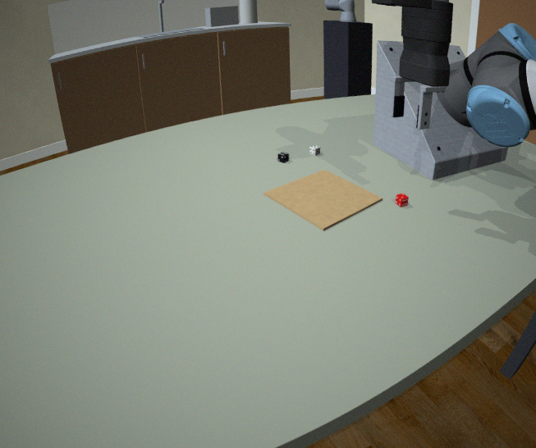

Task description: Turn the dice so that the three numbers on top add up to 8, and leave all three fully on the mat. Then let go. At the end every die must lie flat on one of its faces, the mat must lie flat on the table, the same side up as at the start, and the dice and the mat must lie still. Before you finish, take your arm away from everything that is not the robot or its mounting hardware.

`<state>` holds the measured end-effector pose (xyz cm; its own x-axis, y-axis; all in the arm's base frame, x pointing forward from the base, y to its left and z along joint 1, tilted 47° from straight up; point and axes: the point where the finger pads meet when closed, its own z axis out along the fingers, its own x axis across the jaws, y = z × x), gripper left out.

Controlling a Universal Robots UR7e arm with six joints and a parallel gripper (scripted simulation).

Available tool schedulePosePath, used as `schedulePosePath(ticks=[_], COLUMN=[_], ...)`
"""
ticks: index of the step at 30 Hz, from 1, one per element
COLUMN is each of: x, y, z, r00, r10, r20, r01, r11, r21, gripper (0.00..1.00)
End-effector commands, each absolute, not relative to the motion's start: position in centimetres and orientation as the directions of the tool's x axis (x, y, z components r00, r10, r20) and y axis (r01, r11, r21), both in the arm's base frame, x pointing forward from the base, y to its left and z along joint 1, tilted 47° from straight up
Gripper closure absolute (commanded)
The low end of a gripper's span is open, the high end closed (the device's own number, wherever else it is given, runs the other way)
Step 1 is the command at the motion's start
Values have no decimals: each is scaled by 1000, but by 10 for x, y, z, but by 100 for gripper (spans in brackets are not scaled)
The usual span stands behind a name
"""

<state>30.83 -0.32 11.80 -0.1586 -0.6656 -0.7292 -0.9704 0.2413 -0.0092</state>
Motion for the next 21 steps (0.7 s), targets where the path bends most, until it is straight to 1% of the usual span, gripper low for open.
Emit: schedulePosePath(ticks=[1,3,7,17,20,21], x=[317,317,325,337,337,339], y=[-26,-26,-48,-82,-82,-88], z=[108,108,95,70,70,63], r00=[-270,-270,-388,-560,-560,-594], r10=[-635,-635,-590,-499,-499,-477], r20=[-724,-724,-708,-662,-662,-648], r01=[-945,-945,-903,-808,-808,-783], r11=[318,318,396,505,505,527], r21=[73,73,165,302,302,330], gripper=[0,0,0,0,0,0])
